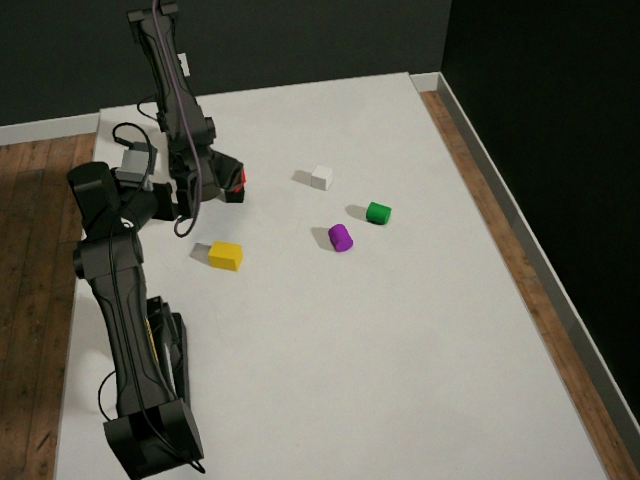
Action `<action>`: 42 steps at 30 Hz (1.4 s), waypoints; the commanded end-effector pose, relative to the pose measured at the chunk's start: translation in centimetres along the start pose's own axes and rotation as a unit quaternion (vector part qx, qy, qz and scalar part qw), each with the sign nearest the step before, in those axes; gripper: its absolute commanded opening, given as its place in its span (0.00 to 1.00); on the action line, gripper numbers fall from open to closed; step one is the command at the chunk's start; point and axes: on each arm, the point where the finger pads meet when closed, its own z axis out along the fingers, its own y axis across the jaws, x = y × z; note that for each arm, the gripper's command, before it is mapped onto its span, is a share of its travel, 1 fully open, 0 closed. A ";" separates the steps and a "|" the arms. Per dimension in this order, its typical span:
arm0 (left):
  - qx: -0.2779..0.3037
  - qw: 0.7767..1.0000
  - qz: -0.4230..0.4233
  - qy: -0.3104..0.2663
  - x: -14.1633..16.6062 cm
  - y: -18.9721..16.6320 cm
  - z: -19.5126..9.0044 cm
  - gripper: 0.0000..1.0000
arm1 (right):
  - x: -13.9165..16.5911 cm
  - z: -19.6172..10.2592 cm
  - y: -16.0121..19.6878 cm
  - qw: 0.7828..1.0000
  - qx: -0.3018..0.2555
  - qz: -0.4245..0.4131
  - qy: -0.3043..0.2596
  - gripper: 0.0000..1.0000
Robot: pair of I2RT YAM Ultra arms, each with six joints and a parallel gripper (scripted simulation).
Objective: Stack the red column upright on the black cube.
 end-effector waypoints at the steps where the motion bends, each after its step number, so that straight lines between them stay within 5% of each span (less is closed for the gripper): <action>1: -0.004 1.000 -0.003 -0.006 -0.1 0.2 -1.4 0.64 | -0.5 -0.2 -0.2 1.000 0.001 0.007 -0.010 1.00; 3: -0.008 1.000 -0.005 -0.006 0.0 0.3 -1.9 0.64 | -0.5 -0.2 -0.2 1.000 0.001 0.007 -0.010 1.00; 6: -0.006 1.000 -0.004 -0.008 0.0 0.2 -2.7 0.98 | -0.5 -0.2 -0.2 1.000 0.001 0.007 -0.010 1.00; 7: -0.005 1.000 -0.004 -0.006 -0.1 0.2 -3.0 1.00 | -0.5 -0.2 -0.2 1.000 0.001 0.007 -0.010 1.00; 14: -0.021 0.999 -0.007 -0.024 0.0 0.2 -8.1 1.00 | -0.5 -0.2 -0.2 1.000 0.001 0.007 -0.010 1.00; 26: -0.021 0.994 -0.078 -0.067 0.0 0.4 -7.7 1.00 | -0.5 -0.2 -0.2 1.000 0.001 0.007 -0.010 1.00; 35: -0.016 0.959 -0.234 -0.161 1.3 -0.4 -7.6 1.00 | -0.5 -0.2 -0.2 1.000 0.001 0.007 -0.010 1.00; 42: -0.003 0.889 -0.379 -0.257 2.5 -1.2 -7.4 1.00 | -0.5 -0.2 -0.2 1.000 0.001 0.007 -0.010 1.00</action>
